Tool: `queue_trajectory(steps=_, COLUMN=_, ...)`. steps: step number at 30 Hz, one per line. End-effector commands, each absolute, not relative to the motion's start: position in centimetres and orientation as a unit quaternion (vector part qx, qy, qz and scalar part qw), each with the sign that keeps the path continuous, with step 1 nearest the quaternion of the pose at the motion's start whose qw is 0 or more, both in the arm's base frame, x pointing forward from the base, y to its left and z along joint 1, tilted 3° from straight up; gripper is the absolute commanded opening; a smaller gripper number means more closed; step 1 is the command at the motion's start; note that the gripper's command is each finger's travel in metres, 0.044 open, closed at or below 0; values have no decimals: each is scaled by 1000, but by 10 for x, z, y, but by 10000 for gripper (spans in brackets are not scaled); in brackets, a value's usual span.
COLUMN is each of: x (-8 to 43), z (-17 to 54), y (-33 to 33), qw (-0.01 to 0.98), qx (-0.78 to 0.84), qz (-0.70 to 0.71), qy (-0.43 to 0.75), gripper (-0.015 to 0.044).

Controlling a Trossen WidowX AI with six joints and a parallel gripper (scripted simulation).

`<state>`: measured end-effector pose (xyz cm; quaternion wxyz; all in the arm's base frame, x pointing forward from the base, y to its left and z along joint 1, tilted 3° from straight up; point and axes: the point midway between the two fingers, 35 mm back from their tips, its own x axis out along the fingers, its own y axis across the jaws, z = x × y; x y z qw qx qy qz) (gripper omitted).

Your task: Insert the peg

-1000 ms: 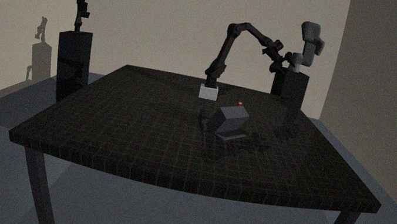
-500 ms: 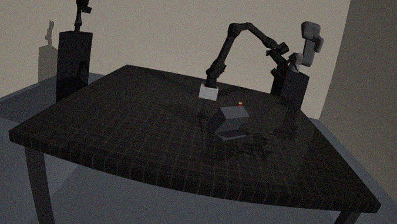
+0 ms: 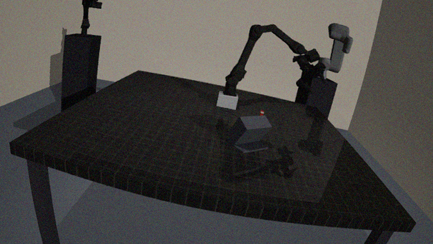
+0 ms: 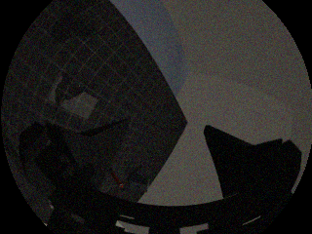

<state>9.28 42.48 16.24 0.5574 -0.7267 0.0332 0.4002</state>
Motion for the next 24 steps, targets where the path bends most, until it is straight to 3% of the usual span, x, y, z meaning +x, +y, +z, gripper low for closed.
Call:
queue_trajectory(steps=1, x=105, z=156, y=418, qw=579, qx=-707, qz=400, qy=67, gripper=440)
queue_trajectory(steps=24, x=177, z=128, y=363, qw=739, qx=-510, qz=328, qy=293, gripper=440)
